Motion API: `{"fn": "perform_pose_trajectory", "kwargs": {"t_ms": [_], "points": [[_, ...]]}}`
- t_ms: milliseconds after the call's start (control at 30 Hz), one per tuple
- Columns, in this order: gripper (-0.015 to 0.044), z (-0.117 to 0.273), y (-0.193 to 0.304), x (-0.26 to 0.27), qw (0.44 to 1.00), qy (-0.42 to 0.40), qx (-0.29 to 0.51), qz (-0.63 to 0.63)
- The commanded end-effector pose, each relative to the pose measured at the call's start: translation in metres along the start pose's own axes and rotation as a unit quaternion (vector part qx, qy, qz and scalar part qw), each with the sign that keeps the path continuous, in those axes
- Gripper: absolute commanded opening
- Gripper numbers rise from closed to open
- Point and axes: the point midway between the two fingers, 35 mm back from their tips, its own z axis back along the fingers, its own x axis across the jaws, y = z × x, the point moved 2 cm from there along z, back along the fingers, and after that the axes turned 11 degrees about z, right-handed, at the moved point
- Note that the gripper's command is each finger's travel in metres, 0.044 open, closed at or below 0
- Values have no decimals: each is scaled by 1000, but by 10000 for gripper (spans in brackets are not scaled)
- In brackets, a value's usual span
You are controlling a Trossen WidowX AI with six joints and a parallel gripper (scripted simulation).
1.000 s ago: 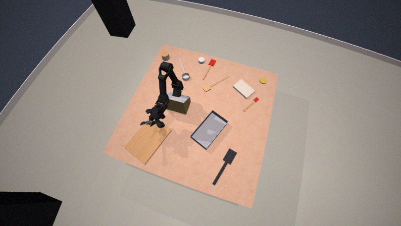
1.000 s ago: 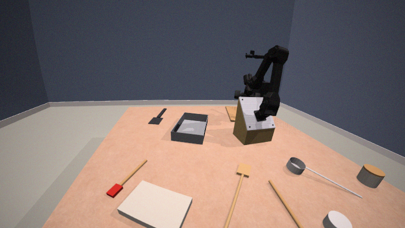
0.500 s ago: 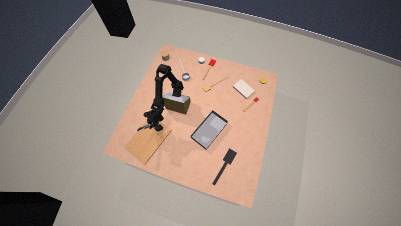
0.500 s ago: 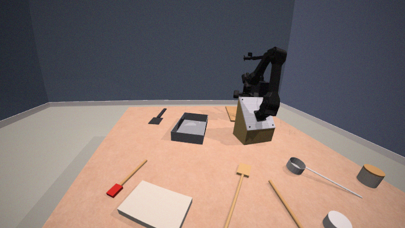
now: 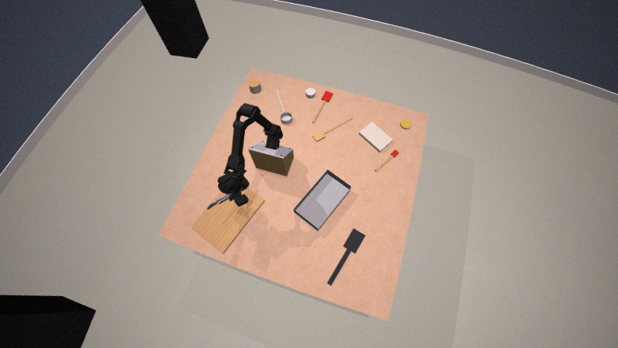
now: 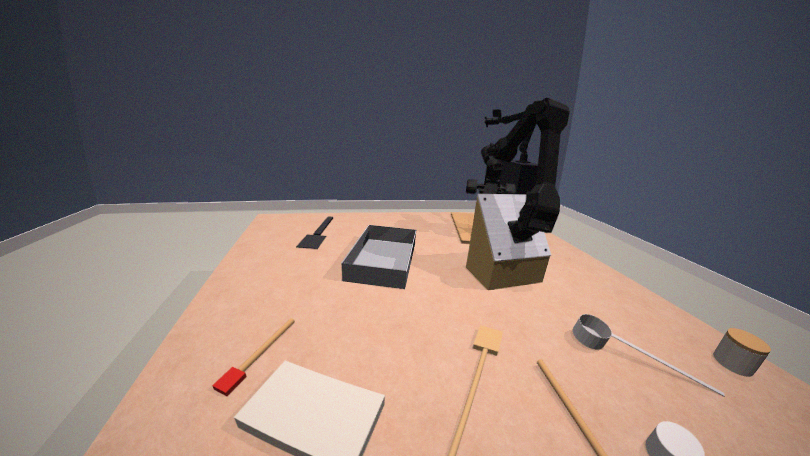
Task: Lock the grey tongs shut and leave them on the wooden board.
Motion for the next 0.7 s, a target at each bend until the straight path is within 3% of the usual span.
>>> {"fn": "perform_pose_trajectory", "kwargs": {"t_ms": [0,667], "points": [[-150,1,10,1,1000,9,-21,-7],[-150,11,19,9,986,37,-161,-10]]}}
